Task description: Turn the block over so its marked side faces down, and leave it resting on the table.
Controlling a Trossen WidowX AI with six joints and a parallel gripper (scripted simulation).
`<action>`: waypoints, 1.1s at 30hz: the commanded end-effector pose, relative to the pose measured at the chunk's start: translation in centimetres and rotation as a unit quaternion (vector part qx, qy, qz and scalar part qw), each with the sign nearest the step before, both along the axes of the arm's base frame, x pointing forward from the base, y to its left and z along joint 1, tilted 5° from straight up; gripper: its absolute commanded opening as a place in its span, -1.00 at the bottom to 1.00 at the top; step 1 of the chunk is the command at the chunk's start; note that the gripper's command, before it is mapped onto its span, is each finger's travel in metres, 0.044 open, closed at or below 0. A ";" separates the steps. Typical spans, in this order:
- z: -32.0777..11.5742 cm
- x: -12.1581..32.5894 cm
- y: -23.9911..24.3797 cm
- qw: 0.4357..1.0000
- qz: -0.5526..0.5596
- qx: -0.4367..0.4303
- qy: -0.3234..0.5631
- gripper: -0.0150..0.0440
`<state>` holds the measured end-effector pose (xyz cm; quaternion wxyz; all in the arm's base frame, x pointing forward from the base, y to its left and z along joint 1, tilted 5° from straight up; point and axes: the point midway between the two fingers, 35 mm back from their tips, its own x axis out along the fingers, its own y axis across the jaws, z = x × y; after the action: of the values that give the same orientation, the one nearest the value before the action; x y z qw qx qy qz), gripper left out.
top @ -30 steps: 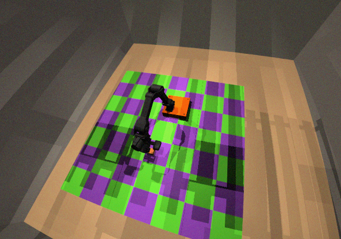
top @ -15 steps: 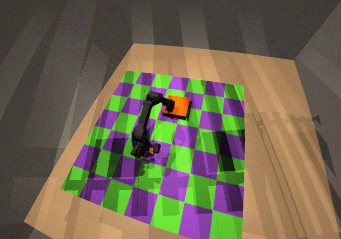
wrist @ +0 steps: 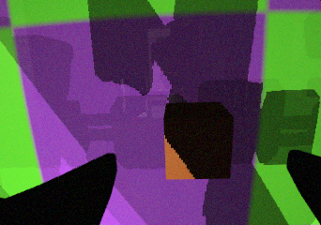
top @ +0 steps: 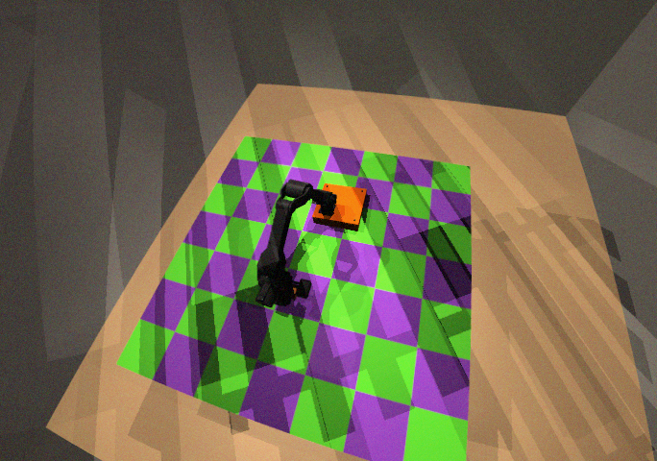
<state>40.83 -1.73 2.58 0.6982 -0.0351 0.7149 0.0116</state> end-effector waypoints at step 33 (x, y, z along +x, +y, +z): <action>-3.5 -0.3 -0.2 1.000 0.000 -0.003 0.004 0.02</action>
<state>40.55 -1.89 -0.88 0.6952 -0.0345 0.7179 0.0100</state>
